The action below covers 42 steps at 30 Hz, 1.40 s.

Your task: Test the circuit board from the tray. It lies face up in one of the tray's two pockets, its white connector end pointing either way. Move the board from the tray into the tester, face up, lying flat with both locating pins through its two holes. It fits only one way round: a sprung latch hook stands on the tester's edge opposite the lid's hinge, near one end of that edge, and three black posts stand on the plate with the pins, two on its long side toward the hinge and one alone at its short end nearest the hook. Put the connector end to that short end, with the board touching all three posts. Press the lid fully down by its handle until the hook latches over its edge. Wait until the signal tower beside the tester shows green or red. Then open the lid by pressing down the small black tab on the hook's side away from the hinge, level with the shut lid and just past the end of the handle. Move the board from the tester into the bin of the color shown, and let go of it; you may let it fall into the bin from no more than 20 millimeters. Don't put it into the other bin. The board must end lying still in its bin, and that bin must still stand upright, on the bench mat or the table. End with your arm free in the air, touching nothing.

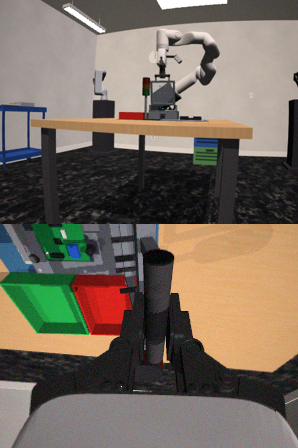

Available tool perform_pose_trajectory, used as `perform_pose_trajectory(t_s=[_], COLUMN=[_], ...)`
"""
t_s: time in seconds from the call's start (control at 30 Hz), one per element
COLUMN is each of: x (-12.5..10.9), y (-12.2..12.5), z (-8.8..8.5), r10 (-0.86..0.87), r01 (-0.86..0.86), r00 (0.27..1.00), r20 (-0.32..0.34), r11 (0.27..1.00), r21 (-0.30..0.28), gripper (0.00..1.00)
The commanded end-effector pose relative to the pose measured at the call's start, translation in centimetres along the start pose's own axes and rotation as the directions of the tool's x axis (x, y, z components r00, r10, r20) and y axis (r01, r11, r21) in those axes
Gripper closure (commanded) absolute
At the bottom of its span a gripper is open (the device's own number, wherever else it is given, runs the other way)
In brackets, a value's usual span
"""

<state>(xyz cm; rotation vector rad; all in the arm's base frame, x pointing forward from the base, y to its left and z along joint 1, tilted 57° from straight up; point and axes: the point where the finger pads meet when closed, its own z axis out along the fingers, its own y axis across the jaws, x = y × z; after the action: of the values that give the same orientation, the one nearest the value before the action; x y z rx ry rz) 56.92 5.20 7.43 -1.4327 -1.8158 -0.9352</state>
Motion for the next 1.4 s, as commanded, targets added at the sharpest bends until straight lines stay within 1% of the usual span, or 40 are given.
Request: perform_pose_trajectory(t_s=[0.0, 0.6, 1.07, 1.13, 1.37], x=[0.0, 0.0, 0.0, 0.0, 0.0], y=[0.0, -1.2, -3.2, -3.2, -4.5], z=[-0.2, -0.4, -0.7, -0.7, -0.7], r10=[-0.001, -0.001, -0.001, -0.001, -0.001], r01=[0.001, 0.001, 0.001, 0.001, 0.001], r00=[1.0, 1.0, 1.0, 1.0, 1.0], r20=[0.001, 0.001, 0.001, 0.001, 0.001], r11=[1.0, 1.0, 1.0, 1.0, 1.0], r21=[-0.003, -0.003, -0.003, -0.003, -0.003], gripper=[1.0, 1.0, 1.0, 1.0, 1.0])
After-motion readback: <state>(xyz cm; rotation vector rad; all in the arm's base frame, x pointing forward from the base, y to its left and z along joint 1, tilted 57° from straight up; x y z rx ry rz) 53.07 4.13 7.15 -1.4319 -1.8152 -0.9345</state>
